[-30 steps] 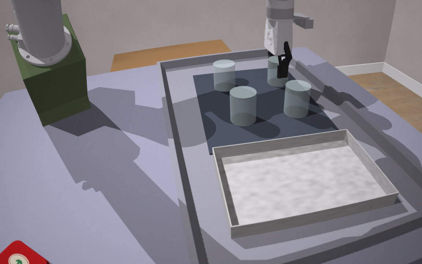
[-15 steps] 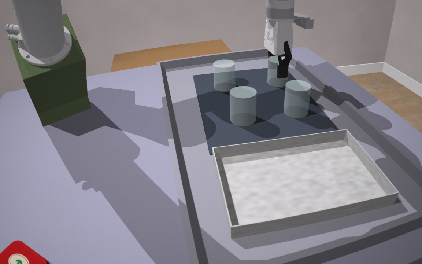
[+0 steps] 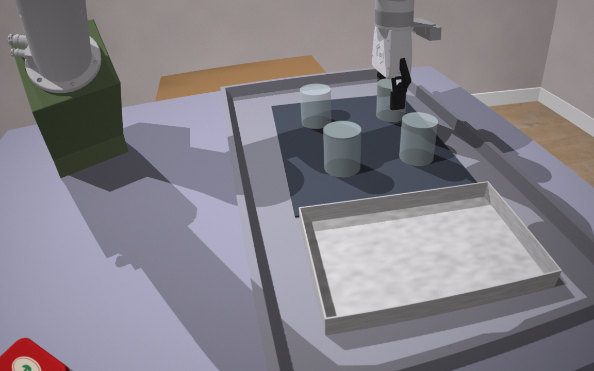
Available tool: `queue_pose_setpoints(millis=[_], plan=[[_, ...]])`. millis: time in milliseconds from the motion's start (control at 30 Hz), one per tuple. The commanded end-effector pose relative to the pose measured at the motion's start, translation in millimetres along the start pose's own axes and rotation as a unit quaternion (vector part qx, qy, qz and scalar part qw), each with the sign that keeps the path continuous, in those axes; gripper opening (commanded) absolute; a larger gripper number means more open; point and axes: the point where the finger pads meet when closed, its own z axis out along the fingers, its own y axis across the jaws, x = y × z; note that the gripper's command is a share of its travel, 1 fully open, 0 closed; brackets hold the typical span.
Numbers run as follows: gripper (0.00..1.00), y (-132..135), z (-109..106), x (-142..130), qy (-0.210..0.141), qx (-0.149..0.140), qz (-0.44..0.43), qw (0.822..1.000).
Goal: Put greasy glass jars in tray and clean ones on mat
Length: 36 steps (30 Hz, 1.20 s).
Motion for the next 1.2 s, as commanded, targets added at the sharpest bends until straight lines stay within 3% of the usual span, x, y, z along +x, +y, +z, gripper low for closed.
queue_pose_setpoints(millis=[0,133,1167], plan=[[0.0,-1,-2,2,0.002,0.001,0.0,1.0],[0.0,-1,-2,2,0.002,0.001,0.0,1.0],[0.0,-1,-79,2,0.002,0.001,0.0,1.0]])
